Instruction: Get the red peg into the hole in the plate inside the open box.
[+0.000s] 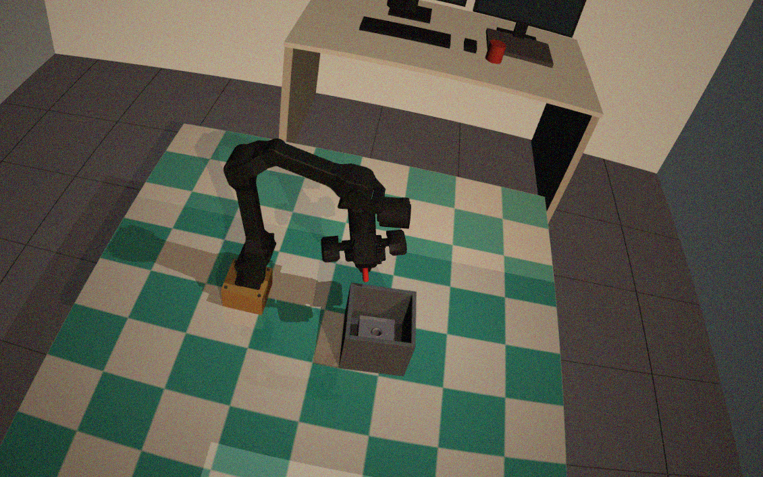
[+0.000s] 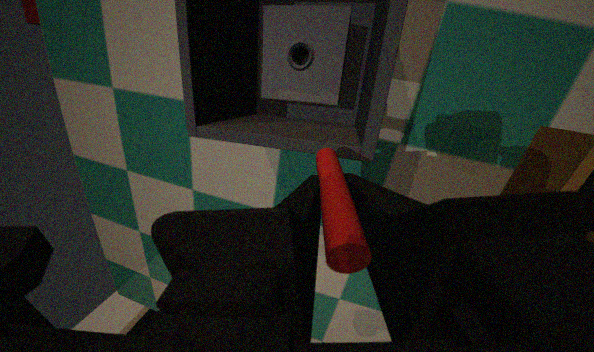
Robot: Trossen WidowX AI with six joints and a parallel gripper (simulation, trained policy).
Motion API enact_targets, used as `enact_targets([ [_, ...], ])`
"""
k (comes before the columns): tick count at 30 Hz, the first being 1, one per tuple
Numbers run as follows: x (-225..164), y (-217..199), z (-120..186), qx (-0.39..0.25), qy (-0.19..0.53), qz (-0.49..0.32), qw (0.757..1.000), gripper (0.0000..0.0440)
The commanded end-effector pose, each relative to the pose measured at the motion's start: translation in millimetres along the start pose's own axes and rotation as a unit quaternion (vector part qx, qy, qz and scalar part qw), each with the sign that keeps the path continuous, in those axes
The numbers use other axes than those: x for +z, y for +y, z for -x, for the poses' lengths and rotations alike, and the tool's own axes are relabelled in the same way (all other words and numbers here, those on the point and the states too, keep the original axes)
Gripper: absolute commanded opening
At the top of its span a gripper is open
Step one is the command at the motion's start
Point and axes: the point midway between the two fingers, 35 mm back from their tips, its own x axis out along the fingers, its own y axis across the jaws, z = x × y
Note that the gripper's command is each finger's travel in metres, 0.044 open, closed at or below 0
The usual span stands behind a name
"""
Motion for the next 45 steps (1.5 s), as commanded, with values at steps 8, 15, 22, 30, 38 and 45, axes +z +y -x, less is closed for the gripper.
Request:
enact_targets([
  [8, 26.5, 5.5, -9.1, -0.014, -0.001, -0.004, 1.0, 0.0],
  [15, 42.3, 7.4, -21.4, -0.024, 0.0, -0.006, 1.0, 0.0],
  [22, 55.9, 8.1, -38.0, -0.033, 0.002, -0.004, 0.999, 0.0],
  [30, 65.7, 9.5, -58.8, -0.039, 0.008, 0.001, 0.999, 0.0],
  [38, 71.0, 14.1, -79.4, -0.038, 0.016, 0.01, 0.999, 0.0],
  [45, 73.7, 18.0, -98.1, -0.038, 0.023, 0.027, 0.999, 0.0],
])
